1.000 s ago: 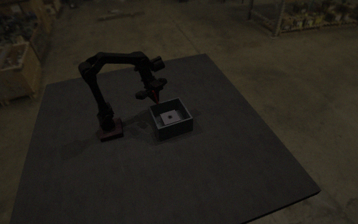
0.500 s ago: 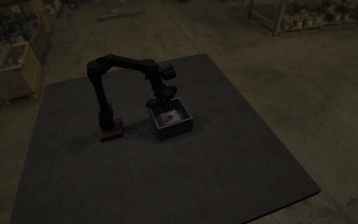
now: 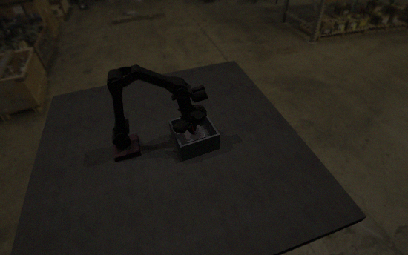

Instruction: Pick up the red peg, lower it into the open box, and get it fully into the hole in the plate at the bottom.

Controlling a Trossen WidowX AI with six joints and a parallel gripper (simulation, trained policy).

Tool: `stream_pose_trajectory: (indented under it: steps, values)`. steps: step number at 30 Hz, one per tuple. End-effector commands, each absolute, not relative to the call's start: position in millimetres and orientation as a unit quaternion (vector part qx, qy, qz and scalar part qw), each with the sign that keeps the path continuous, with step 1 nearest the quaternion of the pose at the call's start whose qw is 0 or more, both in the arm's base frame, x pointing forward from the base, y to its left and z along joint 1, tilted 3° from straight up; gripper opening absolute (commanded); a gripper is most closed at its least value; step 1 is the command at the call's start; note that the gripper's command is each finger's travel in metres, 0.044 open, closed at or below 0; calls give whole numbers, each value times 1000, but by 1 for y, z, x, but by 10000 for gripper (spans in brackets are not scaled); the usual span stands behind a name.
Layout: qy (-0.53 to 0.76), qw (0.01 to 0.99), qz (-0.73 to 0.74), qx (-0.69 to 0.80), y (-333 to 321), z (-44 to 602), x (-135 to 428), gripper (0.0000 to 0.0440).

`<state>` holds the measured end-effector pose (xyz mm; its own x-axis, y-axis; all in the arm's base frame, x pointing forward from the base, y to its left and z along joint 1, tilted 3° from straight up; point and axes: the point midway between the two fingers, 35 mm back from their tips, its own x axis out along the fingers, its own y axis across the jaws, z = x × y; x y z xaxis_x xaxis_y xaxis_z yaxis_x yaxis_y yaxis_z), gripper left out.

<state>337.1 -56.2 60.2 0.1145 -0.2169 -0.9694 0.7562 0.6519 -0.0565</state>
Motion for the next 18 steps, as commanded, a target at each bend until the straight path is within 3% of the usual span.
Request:
stream_pose_trajectory:
  steps: [1,3,13,18]
  values:
    - [579,704,-334,239,-59,54,340,154]
    - [578,709,-327,236,-62,57,346,164]
    - [582,713,-295,254,-64,75,379,425]
    - [586,716,-272,266,-61,86,397,440]
